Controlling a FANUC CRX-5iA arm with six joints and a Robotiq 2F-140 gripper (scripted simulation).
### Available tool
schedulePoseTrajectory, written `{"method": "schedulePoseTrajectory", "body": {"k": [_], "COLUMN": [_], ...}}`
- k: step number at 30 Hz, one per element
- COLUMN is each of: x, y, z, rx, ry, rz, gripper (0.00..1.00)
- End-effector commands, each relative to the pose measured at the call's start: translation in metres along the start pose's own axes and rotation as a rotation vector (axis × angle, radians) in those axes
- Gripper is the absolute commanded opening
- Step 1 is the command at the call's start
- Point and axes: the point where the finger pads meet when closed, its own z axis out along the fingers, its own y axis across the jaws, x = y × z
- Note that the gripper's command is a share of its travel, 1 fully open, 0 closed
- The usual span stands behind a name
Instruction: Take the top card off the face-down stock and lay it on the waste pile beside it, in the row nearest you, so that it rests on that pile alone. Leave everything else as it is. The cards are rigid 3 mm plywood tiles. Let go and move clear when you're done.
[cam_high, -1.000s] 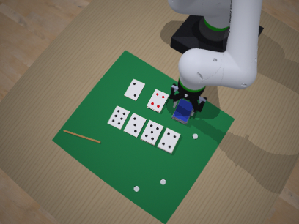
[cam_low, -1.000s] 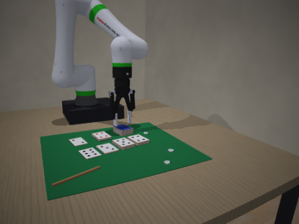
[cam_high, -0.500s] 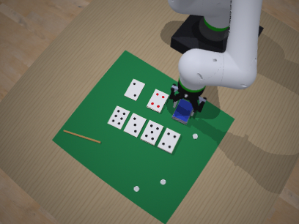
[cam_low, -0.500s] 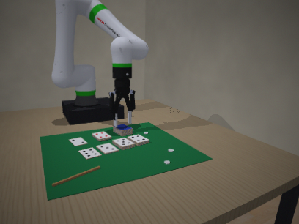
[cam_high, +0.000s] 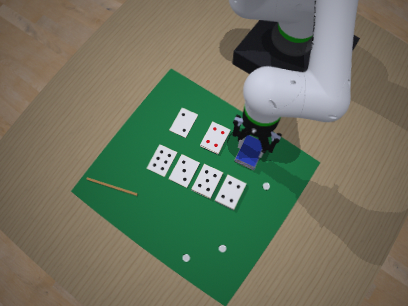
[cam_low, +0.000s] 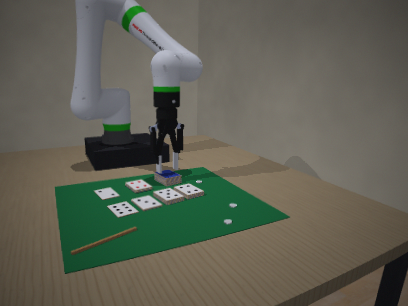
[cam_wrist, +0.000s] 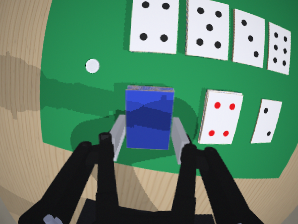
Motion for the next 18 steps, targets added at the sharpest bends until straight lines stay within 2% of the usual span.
{"method": "schedulePoseTrajectory", "body": {"k": [1, 6, 7, 18], "x": [0.0002, 0.0002, 0.0002, 0.0002], "y": [0.0000, 0.0000, 0.0000, 0.0000], "z": [-0.0002, -0.0002, -0.0002, -0.0002], "rx": [0.000, 0.000, 0.000, 0.000], "ry": [0.000, 0.000, 0.000, 0.000], "rz": [0.000, 0.000, 0.000, 0.000], "gripper": [0.42, 0.42, 0.50, 0.50]}}
